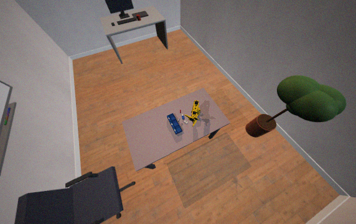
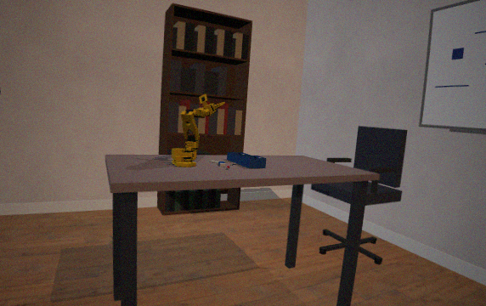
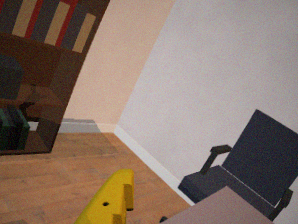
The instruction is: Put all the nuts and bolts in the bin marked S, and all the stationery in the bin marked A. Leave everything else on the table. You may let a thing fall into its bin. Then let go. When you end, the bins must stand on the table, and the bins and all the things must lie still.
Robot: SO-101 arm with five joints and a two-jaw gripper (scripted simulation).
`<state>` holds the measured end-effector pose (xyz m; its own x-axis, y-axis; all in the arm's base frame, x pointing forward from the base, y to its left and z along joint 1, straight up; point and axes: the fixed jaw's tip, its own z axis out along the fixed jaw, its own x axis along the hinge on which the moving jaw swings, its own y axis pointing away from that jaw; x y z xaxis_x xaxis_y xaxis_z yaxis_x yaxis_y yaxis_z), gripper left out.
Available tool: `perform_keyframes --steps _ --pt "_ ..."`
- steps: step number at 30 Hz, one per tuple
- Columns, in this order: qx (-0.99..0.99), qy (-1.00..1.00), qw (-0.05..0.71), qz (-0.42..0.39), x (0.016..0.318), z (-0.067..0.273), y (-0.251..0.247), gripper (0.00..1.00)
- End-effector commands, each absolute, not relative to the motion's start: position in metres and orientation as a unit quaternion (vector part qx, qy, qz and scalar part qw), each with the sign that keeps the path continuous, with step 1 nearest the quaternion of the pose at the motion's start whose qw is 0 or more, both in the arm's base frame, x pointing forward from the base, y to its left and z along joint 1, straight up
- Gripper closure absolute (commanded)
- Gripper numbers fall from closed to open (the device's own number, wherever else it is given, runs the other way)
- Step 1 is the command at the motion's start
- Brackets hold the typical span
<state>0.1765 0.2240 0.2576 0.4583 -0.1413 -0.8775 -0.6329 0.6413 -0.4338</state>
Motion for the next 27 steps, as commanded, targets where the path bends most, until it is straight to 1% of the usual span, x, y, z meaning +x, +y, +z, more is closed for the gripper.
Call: perform_keyframes --steps 1,12,14,15,27 --pt "-0.398 0.494 0.759 0.144 0.179 0.258 0.220 0.00" --pt "-0.429 0.503 0.746 0.084 0.189 0.250 0.212 0.00" --pt "-0.429 0.503 0.746 0.084 0.189 0.250 0.212 0.00" --pt "-0.439 0.515 0.731 0.091 0.189 0.238 0.216 0.00" --pt "-0.474 0.520 0.710 0.033 0.197 0.230 0.206 0.00"
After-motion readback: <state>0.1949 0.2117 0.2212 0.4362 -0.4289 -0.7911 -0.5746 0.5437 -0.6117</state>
